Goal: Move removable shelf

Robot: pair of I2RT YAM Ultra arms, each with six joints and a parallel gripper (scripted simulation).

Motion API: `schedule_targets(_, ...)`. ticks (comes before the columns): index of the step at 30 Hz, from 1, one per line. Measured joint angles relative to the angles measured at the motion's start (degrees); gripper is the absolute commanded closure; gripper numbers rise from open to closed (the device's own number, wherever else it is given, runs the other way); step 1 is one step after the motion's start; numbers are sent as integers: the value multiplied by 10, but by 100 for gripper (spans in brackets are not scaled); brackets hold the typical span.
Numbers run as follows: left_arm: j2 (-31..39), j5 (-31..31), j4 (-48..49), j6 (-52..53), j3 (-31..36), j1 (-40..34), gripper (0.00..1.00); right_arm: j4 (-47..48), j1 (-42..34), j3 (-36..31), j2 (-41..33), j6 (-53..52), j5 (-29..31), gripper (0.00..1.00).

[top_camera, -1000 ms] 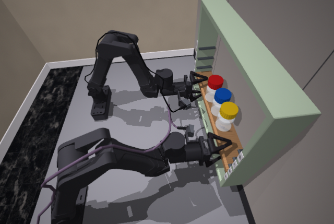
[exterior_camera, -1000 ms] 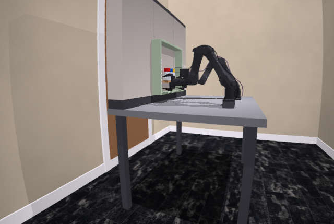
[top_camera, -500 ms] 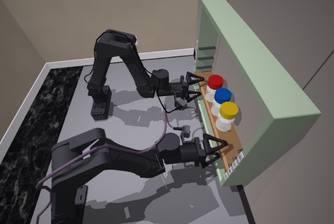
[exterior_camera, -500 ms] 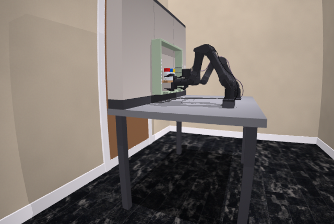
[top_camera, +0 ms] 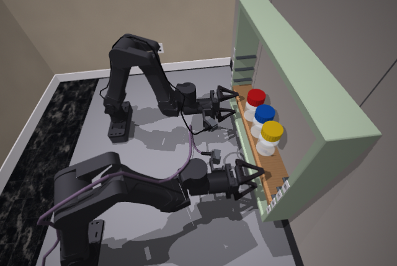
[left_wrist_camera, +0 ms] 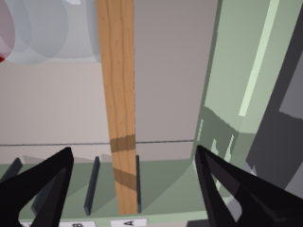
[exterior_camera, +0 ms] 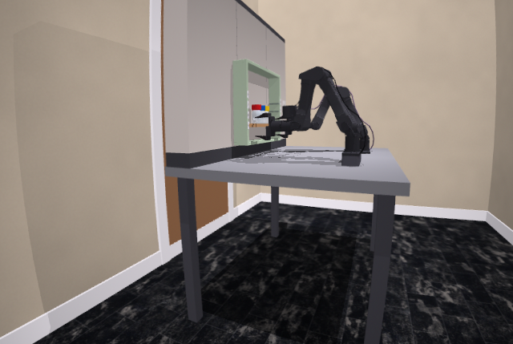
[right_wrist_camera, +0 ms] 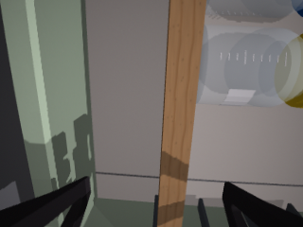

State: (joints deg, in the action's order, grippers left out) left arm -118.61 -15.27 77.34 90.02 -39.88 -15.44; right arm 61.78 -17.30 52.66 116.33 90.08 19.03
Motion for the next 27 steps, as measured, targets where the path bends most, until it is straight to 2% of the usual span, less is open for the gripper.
schedule_targets(27,33,-16,37,0,68,-16,0,28,-17,-70,-43,0,17,0)
